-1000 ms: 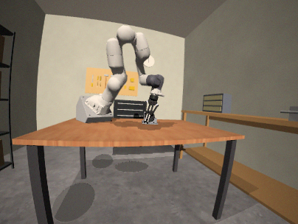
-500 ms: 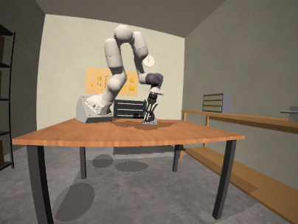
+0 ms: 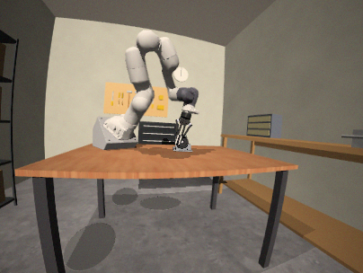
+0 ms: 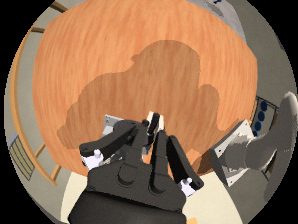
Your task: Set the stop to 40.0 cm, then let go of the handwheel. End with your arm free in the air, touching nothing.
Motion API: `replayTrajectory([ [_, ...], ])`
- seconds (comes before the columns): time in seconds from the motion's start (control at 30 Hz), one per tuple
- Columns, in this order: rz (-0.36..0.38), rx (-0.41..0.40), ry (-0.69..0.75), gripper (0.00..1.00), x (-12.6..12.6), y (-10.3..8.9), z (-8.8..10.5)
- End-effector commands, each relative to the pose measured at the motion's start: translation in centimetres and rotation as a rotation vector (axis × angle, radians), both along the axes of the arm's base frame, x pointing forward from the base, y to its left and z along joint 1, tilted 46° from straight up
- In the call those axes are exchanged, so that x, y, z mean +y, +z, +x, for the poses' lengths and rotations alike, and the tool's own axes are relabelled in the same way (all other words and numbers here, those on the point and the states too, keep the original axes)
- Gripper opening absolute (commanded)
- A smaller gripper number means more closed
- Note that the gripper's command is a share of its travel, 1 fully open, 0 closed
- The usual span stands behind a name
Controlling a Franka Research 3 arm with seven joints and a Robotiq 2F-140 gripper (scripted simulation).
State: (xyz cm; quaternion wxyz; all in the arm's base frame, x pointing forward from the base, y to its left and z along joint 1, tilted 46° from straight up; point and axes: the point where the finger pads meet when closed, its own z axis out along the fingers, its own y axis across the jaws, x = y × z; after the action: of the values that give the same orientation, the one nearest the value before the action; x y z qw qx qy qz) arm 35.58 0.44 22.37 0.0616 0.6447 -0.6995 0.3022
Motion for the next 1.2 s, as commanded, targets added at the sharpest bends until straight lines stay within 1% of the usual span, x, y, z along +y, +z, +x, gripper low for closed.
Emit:
replayTrajectory([
  [0.0, 0.002, 0.013, -0.004, 0.04, 0.1, 0.0, -0.5],
  [0.67, 0.002, 0.013, -0.004, 0.04, 0.9, 1.2, -0.8],
  [1.17, 0.002, 0.013, -0.004, 0.04, 1.1, 1.6, -0.8],
])
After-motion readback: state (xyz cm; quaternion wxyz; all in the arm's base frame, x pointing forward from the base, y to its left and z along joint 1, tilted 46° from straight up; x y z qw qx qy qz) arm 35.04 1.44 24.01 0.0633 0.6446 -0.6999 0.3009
